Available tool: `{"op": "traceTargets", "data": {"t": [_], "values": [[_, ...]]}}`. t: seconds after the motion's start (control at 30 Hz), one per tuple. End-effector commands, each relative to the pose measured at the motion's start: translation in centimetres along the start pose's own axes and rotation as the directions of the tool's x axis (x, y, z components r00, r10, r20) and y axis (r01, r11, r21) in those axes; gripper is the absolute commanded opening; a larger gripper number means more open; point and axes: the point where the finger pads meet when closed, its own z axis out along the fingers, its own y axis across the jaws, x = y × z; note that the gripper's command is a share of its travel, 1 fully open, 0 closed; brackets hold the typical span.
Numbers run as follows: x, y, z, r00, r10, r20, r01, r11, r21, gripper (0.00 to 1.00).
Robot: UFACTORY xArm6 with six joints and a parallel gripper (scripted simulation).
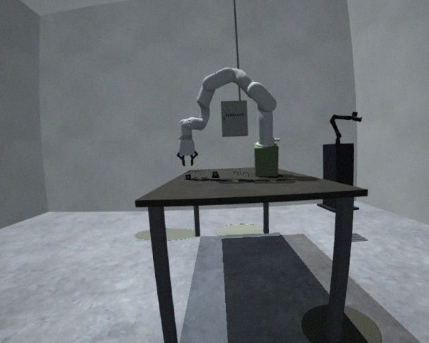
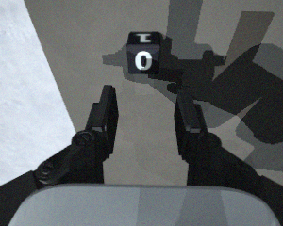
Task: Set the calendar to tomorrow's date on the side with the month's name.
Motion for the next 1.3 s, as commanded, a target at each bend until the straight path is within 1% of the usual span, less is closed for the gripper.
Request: {"op": "traceTargets", "data": {"t": [0.0, 0.57, 1.03, 1.27], "values": [[0.0, -0.2, -0.2, 1.0, 0.0, 0.0, 0.0, 1.0, 0.004, 0.49], [0.0, -0.2, 0.2, 1.0, -0.001, 0.0, 0.001, 1.0, 0.005, 0.49], [0.0, -0.2, 1.7, 1.0, -0.001, 0.0, 0.001, 1.0, 0.005, 0.49], [0.0, -0.2, 2.8, 1.0, -0.001, 0.0, 0.001, 1.0, 0.005, 0.49]]}}
